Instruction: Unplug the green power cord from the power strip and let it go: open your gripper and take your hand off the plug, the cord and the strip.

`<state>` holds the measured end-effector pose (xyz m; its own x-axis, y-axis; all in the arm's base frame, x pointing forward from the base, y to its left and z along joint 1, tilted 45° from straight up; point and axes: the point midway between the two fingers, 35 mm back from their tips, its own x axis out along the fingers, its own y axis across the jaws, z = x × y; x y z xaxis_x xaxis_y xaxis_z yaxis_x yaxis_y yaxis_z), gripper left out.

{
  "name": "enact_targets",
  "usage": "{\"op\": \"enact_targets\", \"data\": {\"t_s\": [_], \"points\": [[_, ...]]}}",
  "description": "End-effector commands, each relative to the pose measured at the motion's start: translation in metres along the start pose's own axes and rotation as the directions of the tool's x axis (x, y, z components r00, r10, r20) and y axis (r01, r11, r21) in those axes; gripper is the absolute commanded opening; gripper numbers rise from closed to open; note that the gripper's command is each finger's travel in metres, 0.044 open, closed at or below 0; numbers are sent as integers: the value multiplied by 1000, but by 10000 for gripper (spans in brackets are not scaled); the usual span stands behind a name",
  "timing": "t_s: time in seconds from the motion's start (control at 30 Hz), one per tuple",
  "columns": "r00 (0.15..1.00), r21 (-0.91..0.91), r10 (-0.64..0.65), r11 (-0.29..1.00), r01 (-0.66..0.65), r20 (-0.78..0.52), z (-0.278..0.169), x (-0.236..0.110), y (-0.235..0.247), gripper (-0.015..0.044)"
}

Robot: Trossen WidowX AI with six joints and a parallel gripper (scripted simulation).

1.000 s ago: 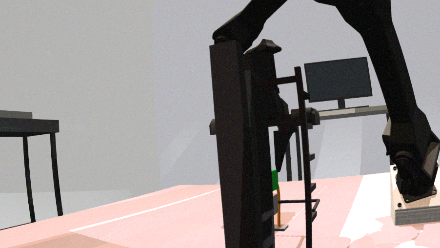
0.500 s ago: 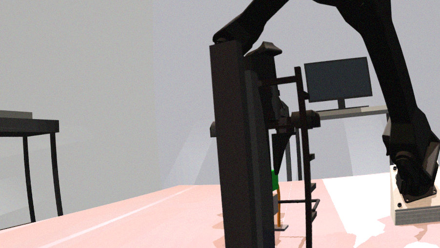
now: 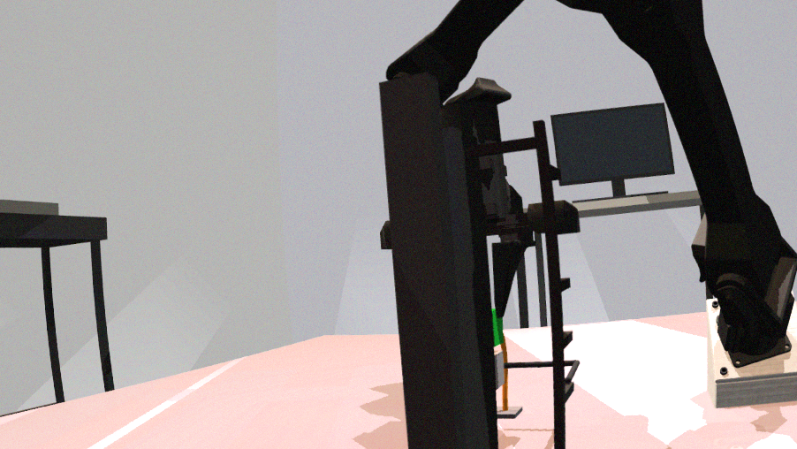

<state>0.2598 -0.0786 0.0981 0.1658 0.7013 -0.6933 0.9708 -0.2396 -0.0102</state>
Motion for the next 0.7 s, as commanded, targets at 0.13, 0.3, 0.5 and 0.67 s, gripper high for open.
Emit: {"op": "enact_targets", "data": {"t_s": [0.13, 0.3, 0.5, 0.67], "points": [[999, 11, 4, 1000, -5, 33, 27, -4, 1, 0], [999, 12, 5, 1000, -5, 33, 35, -5, 0, 0], [999, 13, 5, 1000, -6, 33, 40, -6, -1, 26], [1000, 13, 6, 1000, -6, 29, 31, -3, 0, 157]]}}
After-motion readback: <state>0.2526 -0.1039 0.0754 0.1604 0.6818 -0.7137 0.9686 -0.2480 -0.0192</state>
